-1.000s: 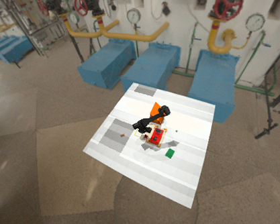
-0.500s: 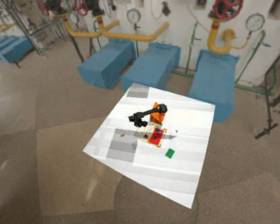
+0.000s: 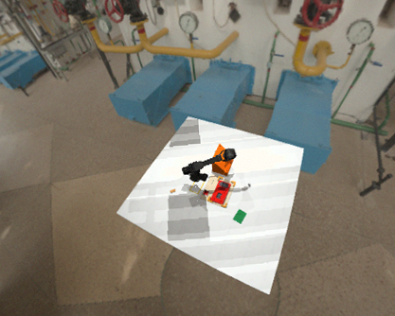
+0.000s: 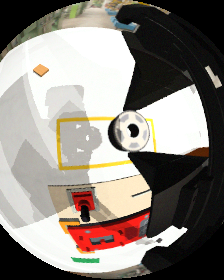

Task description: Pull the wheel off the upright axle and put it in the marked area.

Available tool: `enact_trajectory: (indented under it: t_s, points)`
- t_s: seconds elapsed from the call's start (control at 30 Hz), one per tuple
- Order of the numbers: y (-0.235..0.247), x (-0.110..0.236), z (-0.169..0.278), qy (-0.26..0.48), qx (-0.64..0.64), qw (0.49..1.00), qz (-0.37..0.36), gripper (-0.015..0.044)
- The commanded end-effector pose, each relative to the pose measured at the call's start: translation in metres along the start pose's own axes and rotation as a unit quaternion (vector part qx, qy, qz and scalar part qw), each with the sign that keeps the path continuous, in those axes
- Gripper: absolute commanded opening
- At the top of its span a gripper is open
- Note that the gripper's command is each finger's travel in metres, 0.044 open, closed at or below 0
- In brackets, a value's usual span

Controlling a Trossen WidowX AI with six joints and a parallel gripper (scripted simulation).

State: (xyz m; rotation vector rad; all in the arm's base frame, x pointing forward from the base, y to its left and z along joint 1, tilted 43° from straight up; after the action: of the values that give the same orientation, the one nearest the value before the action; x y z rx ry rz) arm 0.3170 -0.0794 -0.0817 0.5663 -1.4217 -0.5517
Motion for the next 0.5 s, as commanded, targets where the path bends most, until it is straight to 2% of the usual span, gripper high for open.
enact_trajectory:
  t_s: [0.0, 0.17, 0.33, 0.47]
  points:
    - [0.002, -0.029, 0.002, 0.005, -0.004, 1.0, -0.005, 0.0]
    - [0.004, -0.064, 0.004, 0.006, -0.004, 1.0, -0.007, 0.0]
    - [0.004, -0.069, 0.005, 0.006, -0.004, 1.0, -0.007, 0.0]
    - [0.004, -0.065, 0.006, 0.01, -0.001, 1.0, -0.006, 0.0105]
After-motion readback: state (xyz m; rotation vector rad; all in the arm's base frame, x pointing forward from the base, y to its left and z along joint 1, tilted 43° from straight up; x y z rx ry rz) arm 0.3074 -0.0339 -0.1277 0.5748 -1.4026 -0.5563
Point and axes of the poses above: the point midway between the two fingers, 35 mm back from their tips, its own x axis back along the fingers, its own y axis across the jaws, z = x × y, the point moved 1 cm from there along x, back along the fingers, and after that the axes turned 6 degrees about -x, right-handed, at the moved point
